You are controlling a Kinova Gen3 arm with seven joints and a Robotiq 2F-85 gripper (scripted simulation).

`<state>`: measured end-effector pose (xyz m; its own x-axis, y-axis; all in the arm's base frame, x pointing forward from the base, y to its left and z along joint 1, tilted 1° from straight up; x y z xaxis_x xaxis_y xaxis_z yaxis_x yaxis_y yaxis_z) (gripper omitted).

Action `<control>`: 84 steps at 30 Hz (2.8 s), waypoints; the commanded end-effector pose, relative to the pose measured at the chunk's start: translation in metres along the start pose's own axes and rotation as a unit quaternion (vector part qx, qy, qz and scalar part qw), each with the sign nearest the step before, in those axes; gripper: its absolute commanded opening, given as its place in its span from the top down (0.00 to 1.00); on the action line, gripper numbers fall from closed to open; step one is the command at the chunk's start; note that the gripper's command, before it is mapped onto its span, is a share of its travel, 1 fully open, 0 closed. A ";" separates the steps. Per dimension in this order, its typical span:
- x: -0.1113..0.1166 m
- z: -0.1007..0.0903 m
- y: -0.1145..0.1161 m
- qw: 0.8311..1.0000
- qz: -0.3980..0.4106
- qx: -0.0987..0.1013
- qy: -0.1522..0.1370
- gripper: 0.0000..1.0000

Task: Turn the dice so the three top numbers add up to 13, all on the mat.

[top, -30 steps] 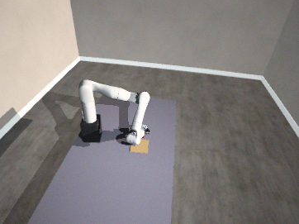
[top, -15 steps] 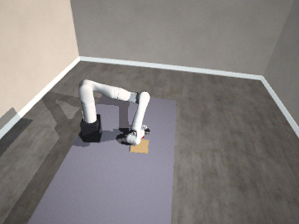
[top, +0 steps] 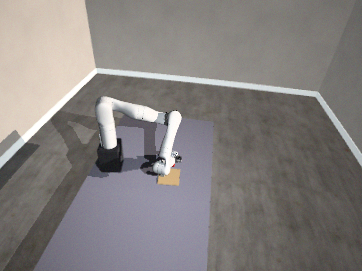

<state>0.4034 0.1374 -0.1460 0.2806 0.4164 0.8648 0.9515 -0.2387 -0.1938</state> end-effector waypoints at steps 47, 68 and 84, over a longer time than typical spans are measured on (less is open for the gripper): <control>0.001 -0.045 0.000 1.000 -0.001 0.000 0.000 0.54; 0.023 -0.062 -0.005 1.000 -0.001 0.000 0.000 0.54; 0.052 -0.078 -0.013 1.000 -0.001 0.000 0.000 0.54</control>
<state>0.3944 0.0931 -0.0646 0.2834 0.4174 0.8634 0.9510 -0.2382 -0.1970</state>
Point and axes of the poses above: the point where the finger pads meet when closed, its own z axis out along the fingers, its own y axis across the jaws, x = y × z, the point moved 4 cm from there along -z, back along the fingers, and after that the axes turned 14 degrees about z, right-handed, at the moved point
